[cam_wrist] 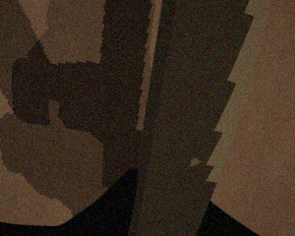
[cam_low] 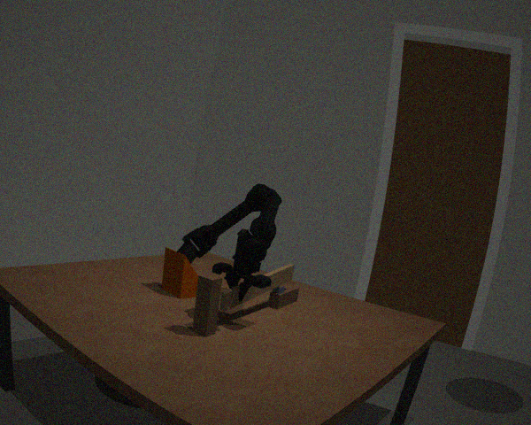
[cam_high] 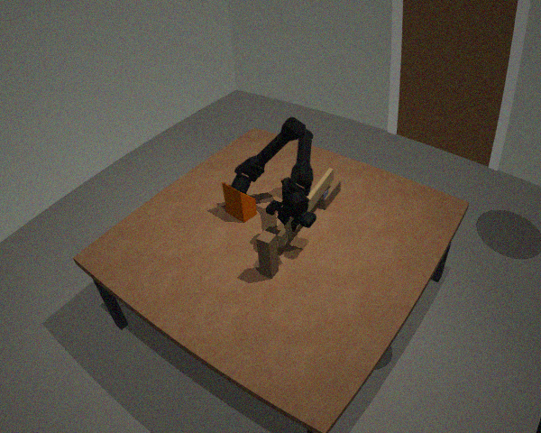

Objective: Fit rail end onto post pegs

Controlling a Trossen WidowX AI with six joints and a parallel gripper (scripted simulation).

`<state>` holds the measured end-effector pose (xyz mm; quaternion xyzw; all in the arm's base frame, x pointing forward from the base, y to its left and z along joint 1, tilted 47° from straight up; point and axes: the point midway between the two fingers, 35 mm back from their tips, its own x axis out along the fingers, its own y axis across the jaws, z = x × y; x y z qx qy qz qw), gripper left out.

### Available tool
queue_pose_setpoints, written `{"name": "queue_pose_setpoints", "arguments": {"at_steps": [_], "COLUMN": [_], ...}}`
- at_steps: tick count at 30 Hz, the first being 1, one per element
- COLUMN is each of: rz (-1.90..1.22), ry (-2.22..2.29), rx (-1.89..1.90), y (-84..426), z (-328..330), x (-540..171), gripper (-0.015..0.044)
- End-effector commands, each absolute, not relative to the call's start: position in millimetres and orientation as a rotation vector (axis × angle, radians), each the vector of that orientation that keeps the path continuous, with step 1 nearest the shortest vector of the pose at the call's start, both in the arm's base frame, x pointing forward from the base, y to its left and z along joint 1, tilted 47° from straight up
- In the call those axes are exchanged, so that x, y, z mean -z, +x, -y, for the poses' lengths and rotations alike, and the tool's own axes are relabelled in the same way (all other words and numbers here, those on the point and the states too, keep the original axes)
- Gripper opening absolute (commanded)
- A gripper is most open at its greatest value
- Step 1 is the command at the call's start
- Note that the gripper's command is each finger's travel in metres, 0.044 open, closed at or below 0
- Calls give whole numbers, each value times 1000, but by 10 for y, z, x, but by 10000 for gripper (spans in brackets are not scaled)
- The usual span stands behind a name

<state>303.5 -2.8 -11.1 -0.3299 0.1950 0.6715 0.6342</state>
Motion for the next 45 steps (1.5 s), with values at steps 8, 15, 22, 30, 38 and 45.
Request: {"name": "queue_pose_setpoints", "arguments": {"at_steps": [8, 15, 22, 30, 38, 45], "rz": [-439, -438, -439, -439, -438, -438], "ry": [-758, -758, -758, -758, -758, -758], "rx": [-1526, -1526, -1526, -1526, -1526, -1526], "y": [3050, 3043, 3037, 3034, 3034, 3034], "z": [32, 10, 24, 27, 11, 0], "x": [105, 128, 117, 115, 130, 140], "gripper": [0, 0, 0, 0, 0, 0]}}
